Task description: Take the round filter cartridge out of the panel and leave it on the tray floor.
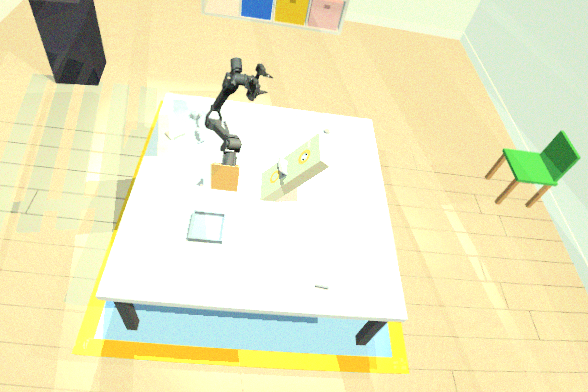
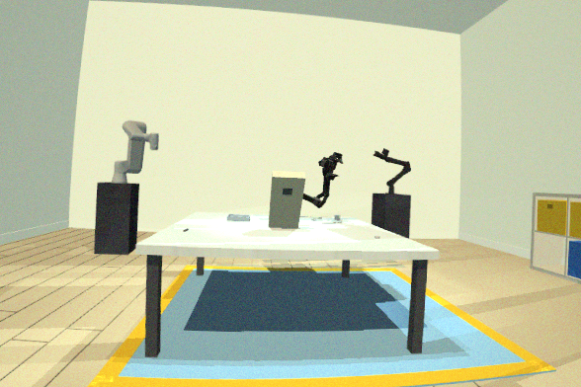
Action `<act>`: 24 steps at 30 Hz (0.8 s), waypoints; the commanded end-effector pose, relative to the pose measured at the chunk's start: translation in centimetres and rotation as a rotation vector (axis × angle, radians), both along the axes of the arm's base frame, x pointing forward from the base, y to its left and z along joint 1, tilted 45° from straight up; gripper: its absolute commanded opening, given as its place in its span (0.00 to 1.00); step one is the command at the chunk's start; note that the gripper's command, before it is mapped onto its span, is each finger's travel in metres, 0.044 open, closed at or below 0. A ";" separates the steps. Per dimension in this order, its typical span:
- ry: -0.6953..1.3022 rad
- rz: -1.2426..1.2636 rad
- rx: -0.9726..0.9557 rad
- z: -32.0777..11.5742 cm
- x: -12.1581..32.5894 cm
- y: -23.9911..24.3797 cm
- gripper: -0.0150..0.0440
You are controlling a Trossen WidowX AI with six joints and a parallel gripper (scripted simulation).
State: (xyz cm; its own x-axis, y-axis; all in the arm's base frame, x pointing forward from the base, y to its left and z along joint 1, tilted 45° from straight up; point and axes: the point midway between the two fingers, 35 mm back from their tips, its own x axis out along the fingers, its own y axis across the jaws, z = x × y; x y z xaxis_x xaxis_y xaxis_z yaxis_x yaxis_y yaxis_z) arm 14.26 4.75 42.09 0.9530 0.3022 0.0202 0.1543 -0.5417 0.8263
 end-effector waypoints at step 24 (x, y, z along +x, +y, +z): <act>0.161 -0.090 -0.415 -18.0 10.1 -21.0 0.45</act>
State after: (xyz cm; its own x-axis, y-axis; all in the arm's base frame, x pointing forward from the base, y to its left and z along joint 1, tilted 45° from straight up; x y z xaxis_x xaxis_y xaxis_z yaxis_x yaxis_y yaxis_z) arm 23.09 -14.54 29.60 0.9770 0.1498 -0.1517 0.1864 -0.2542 0.9490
